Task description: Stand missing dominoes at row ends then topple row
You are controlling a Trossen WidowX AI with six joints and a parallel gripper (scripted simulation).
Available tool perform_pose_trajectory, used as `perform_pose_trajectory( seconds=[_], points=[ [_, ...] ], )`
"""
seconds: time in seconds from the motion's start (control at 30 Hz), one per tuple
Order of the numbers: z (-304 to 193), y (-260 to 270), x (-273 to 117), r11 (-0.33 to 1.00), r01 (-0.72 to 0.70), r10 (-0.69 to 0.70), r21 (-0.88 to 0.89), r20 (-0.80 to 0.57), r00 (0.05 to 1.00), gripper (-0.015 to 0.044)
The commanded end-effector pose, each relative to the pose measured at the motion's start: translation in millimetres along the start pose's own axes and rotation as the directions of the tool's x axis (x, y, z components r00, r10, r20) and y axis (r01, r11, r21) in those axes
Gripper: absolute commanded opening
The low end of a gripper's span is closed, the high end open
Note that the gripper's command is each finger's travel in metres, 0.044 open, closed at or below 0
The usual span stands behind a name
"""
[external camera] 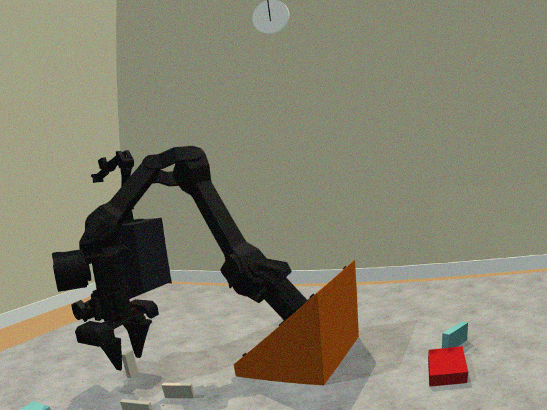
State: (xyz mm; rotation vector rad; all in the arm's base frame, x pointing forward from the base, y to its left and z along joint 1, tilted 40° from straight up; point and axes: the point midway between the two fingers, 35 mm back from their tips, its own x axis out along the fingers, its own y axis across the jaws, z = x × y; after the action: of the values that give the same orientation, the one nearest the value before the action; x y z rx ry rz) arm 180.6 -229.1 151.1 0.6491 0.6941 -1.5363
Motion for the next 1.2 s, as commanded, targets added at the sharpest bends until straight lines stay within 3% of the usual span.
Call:
perform_pose_trajectory(
  seconds=[0.0, 0.13, 0.47, 0.8, 1.07, 1.17],
  points=[
    [-2.0, 0.2, 1.2, 1.0, -0.003, 0.003, -0.005, -0.006, 1.0, 0.0204],
    [-2.0, 0.2, 1.2, 1.0, -0.003, 0.003, -0.005, -0.006, 1.0, 0.0107],
    [-2.0, 0.9, -1.2, 1.0, -0.003, 0.003, -0.004, -0.008, 1.0, 0.0107],
    [-0.5, 0.7, -132.0, 1.0, 0.002, -0.002, -0.003, -0.012, 1.0, 0.0107],
    [-1.3, 1.2, -134.4, 1.0, 0.002, -0.002, -0.011, -0.012, 1.0, 0.0107],
    [-17.3, 18.9, -134.2, 0.991, -0.006, 0.001, -0.131, -0.035, 0.999, 0.0107]
  ],
)
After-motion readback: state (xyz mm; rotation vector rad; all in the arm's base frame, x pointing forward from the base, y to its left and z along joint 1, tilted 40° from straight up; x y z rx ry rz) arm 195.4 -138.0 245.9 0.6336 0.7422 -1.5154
